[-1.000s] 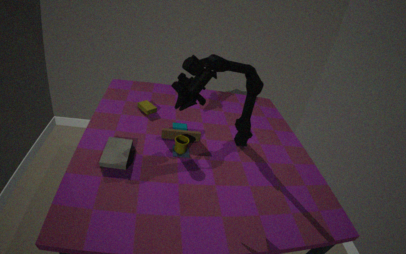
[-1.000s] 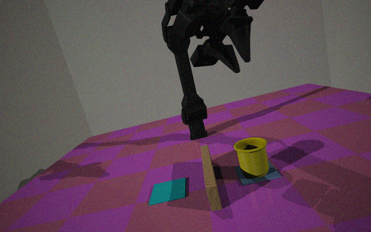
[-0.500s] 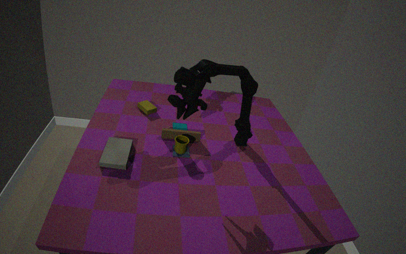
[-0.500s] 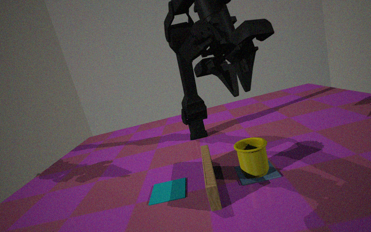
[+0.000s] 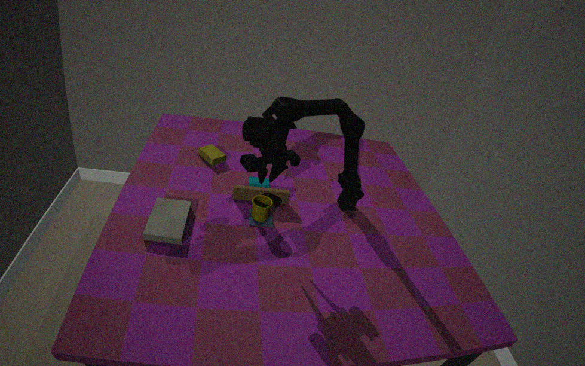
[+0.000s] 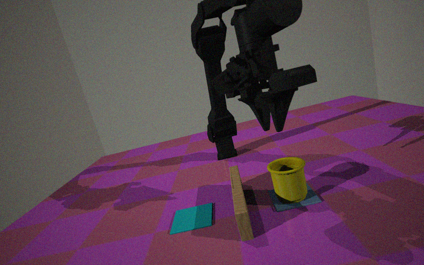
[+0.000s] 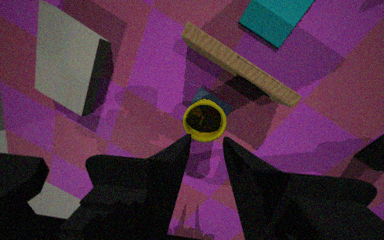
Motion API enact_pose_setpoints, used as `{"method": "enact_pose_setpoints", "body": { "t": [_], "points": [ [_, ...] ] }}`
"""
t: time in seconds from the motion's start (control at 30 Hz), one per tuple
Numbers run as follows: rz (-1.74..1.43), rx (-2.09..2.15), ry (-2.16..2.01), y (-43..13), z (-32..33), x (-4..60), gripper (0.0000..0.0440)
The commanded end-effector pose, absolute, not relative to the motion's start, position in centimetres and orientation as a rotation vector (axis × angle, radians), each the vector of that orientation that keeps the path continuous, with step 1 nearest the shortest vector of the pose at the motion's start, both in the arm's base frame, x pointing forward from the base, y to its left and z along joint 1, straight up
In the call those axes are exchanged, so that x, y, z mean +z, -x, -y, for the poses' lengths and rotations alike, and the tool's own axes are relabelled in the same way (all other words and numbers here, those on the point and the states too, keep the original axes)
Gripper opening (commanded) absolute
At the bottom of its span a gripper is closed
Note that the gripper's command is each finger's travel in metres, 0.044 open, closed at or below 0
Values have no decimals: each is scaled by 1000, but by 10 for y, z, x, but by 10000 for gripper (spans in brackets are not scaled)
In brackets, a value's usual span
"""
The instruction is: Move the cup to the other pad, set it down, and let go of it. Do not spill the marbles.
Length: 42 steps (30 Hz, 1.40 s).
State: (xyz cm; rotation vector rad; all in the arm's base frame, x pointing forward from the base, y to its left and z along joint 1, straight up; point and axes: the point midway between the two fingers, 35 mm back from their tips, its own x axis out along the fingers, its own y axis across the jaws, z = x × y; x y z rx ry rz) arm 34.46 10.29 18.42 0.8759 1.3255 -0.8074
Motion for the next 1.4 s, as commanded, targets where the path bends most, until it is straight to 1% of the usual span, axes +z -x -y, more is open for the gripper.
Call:
{"method": "enact_pose_setpoints", "body": {
  "t": [0.0, 0.57, 0.93, 1.0, 1.17, 1.2, 1.37],
  "points": [
    [-1346, -858, -852, -342, -101, 171, 162],
    [-1389, -982, -779, -334, -98, 111, 183],
    [-1433, -974, -712, -328, -97, 69, 185],
    [-1437, -963, -703, -328, -96, 64, 154],
    [-1434, -940, -684, -327, -93, 64, 34],
    [-1433, -936, -682, -327, -93, 65, 16],
    [-1420, -927, -697, -326, -90, 77, 3]
  ]
}}
